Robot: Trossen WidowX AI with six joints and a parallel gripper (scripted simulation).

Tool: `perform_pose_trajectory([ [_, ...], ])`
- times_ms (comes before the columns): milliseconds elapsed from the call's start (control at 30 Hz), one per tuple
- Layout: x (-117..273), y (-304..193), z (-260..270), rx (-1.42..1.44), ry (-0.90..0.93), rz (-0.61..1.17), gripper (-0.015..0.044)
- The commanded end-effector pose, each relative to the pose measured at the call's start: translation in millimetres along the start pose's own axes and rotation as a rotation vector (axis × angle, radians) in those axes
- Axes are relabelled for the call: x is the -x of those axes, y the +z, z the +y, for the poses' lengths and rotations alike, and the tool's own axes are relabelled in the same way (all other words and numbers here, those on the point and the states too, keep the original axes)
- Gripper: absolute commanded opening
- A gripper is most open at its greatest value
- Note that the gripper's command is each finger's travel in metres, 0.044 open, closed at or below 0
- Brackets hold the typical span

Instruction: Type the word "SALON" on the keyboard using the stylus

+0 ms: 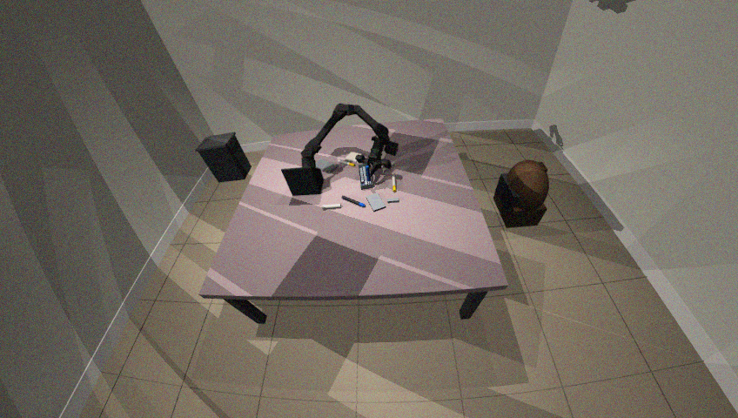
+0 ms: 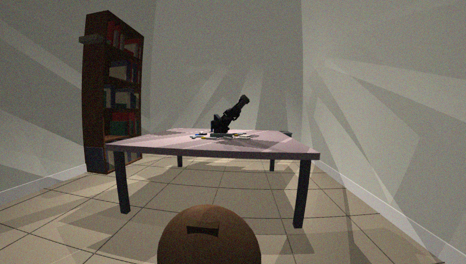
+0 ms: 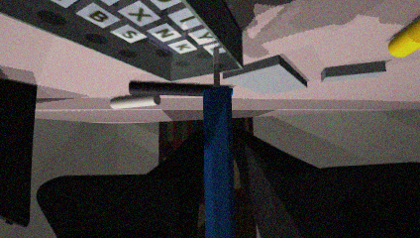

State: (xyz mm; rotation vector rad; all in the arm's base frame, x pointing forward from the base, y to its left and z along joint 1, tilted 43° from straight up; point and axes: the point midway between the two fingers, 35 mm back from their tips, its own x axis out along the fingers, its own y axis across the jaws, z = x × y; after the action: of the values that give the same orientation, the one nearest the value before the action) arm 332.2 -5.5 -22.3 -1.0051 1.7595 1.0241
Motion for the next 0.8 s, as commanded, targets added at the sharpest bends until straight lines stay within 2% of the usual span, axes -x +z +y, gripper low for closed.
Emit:
perform_pose_trajectory([
  [0, -1.9, 2.2, 0.6, -0.005, 0.003, -0.003, 0.0081],
  [467, -0.9, 0.5, 0.6, -0.005, 0.003, -0.003, 0.0081],
  [767, 17.6, -32.1, 0.5, -0.005, 0.002, -0.002, 0.0081],
])
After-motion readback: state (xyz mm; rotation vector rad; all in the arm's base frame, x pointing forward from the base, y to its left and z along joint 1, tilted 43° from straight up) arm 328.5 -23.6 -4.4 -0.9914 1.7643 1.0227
